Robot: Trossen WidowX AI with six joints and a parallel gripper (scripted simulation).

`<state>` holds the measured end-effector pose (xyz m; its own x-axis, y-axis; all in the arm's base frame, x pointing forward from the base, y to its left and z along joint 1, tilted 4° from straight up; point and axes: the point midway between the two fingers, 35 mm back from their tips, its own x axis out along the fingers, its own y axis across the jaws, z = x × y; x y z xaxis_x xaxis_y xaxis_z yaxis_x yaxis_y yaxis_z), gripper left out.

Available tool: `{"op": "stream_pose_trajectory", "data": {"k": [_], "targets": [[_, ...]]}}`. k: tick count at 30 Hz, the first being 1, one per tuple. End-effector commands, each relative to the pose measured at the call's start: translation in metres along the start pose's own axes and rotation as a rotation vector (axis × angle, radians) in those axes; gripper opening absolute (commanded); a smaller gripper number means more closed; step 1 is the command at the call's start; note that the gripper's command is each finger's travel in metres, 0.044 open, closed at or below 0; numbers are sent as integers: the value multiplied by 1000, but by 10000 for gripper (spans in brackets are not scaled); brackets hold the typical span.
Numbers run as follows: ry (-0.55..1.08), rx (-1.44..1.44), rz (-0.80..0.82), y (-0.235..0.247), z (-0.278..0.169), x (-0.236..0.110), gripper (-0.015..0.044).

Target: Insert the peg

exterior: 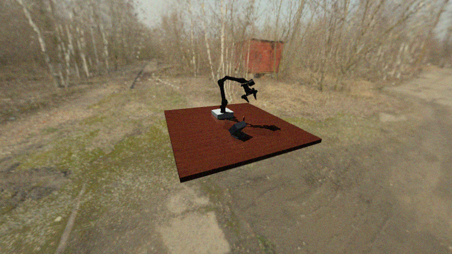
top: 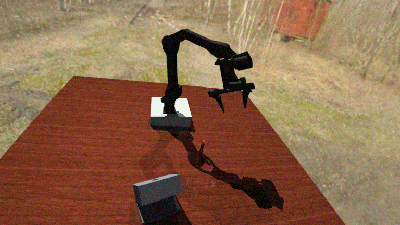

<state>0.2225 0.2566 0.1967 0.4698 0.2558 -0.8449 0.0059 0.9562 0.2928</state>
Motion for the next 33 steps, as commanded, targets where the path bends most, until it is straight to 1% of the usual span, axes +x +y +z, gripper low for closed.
{"op": "stream_pose_trajectory", "data": {"k": [1,18,30,33], "targets": [[42,-1,-55,-13,0,15,440],[256,53,-266,-80,1,72,440],[438,128,-376,-129,-9,99,440],[460,139,-386,-134,-11,102,440]]}}
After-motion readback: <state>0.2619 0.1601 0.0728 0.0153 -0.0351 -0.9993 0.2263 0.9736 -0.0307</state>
